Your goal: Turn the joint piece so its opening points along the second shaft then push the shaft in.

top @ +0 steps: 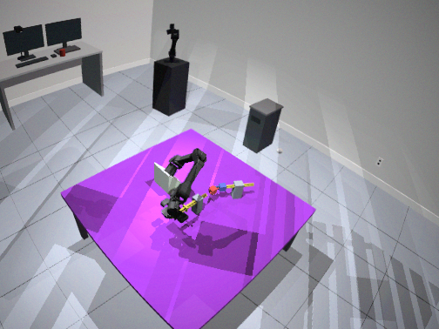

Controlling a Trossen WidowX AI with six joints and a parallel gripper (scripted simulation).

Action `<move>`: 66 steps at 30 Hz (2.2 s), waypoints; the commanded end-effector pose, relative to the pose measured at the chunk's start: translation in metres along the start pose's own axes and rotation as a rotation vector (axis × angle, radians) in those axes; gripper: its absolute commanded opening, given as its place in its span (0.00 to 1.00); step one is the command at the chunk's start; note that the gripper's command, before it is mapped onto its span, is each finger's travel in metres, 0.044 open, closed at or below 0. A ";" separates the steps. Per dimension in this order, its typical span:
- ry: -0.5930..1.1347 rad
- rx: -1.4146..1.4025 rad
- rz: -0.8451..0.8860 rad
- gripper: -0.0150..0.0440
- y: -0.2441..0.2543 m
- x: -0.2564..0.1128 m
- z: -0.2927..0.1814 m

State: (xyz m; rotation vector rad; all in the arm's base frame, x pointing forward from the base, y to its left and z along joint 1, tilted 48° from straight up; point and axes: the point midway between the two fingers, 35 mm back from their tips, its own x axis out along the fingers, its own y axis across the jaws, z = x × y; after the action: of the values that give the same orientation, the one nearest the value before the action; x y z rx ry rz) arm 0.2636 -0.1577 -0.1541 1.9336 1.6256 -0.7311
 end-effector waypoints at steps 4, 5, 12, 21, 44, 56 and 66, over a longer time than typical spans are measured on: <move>0.000 0.002 0.014 0.25 0.000 0.000 -0.011; 0.000 0.002 0.015 0.25 0.000 0.000 -0.012; 0.001 0.003 0.019 0.25 0.000 0.000 -0.023; 0.002 0.003 0.020 0.25 0.000 0.001 -0.037; 0.004 0.004 0.020 0.25 0.001 0.001 -0.072; 0.003 0.004 0.016 0.25 0.000 0.001 -0.077; 0.003 0.004 0.016 0.37 0.000 0.001 -0.077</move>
State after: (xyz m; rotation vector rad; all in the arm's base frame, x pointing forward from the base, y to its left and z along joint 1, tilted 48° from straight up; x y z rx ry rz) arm 0.2701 -0.1047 -0.0986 1.9501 1.6075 -0.7260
